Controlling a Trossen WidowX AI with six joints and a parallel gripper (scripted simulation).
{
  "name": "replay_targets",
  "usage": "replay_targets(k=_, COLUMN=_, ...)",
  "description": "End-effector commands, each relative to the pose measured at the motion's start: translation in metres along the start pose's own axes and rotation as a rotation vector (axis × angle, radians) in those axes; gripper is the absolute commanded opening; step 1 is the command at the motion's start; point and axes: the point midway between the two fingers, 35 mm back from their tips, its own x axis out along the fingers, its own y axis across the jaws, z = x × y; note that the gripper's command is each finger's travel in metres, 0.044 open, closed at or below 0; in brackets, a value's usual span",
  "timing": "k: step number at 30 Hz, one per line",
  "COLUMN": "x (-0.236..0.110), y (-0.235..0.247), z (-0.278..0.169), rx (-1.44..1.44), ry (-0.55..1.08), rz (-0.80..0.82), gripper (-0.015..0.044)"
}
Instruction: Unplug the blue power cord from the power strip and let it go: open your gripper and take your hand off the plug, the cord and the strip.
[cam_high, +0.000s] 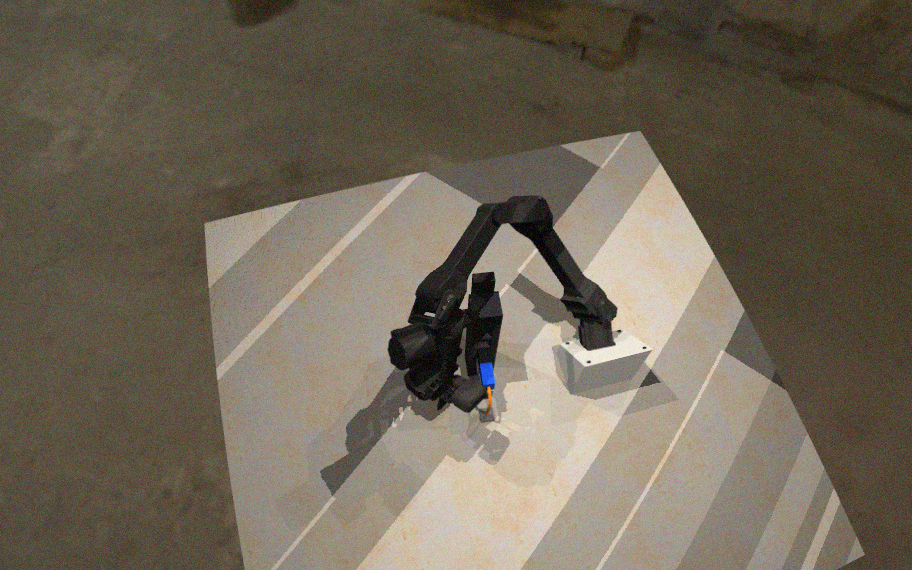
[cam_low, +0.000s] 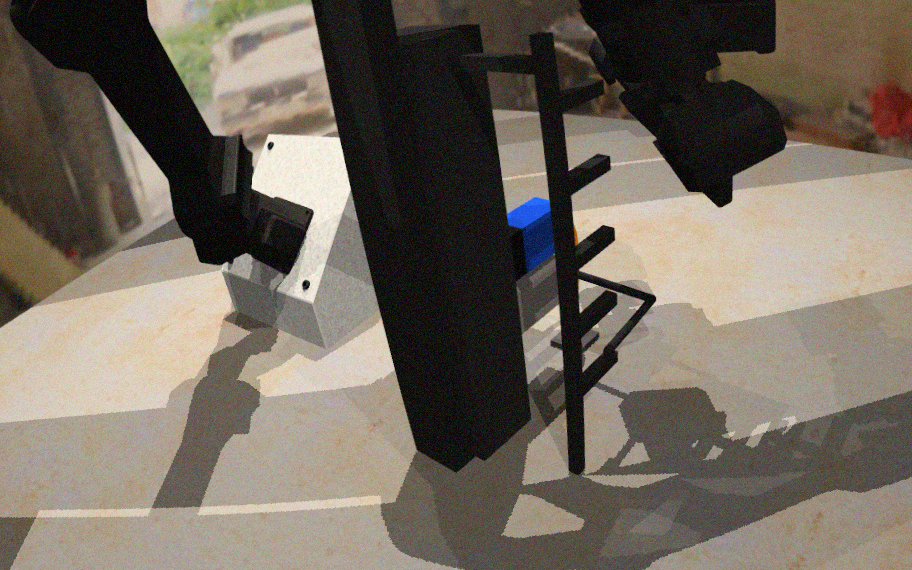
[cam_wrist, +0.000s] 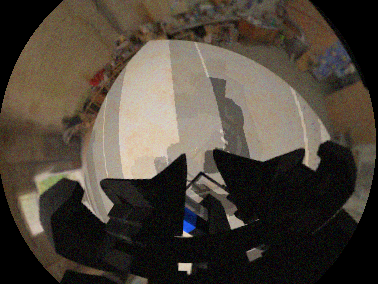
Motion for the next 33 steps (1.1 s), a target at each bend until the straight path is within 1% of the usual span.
replay_targets(k=1, x=0.005, y=0.042, z=-0.030, rx=-0.309, ry=0.162, rz=0.016, gripper=0.0160)
replay_targets(k=5, x=-0.002, y=0.077, z=-0.071, rx=-0.706, ry=0.371, rz=0.034, gripper=0.0160)
replay_targets(k=7, x=-0.004, y=0.082, z=-0.079, rx=-0.784, ry=0.413, rz=0.038, gripper=0.0160)
replay_targets(k=20, x=-0.005, y=0.080, z=-0.079, rx=-0.784, ry=0.413, rz=0.038, gripper=0.0160)
replay_targets(k=33, x=-0.012, y=0.066, z=-0.092, rx=-0.784, ry=0.414, rz=0.038, gripper=0.0160)
